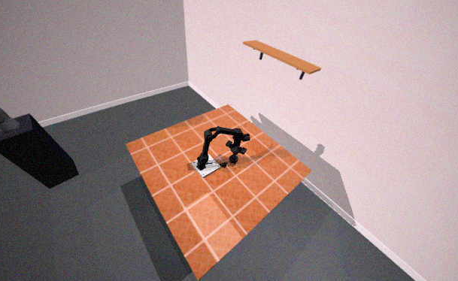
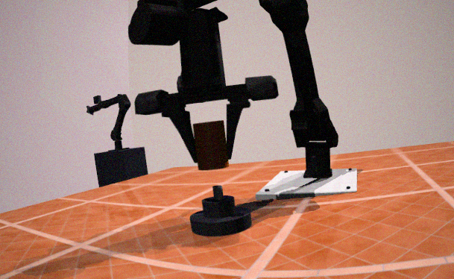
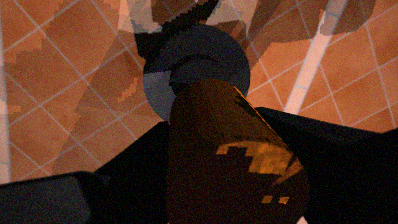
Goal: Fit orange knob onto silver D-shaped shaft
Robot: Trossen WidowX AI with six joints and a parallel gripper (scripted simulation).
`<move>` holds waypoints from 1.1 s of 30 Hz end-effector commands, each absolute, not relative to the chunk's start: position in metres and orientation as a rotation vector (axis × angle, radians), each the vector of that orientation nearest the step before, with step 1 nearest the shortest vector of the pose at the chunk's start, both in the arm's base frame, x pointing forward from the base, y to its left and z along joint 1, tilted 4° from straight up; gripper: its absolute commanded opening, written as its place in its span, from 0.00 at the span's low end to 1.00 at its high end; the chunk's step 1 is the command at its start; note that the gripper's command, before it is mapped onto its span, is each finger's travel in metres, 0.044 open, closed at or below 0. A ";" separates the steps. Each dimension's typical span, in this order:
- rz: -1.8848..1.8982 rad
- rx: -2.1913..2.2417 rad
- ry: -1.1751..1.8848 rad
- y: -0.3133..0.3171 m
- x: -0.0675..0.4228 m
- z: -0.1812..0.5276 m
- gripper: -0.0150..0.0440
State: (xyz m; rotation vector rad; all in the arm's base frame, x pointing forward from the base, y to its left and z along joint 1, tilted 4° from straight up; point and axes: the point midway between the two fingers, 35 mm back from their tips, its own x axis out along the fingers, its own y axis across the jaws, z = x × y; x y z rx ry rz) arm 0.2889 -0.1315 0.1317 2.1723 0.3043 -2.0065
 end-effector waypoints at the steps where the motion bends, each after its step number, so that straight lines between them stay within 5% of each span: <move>1: -2.064 2.237 0.207 -0.131 0.289 0.132 0.25; 18: -2.300 2.471 -0.303 -0.131 0.289 0.132 0.25; 33: -2.302 2.473 -0.310 -0.130 0.291 0.107 0.25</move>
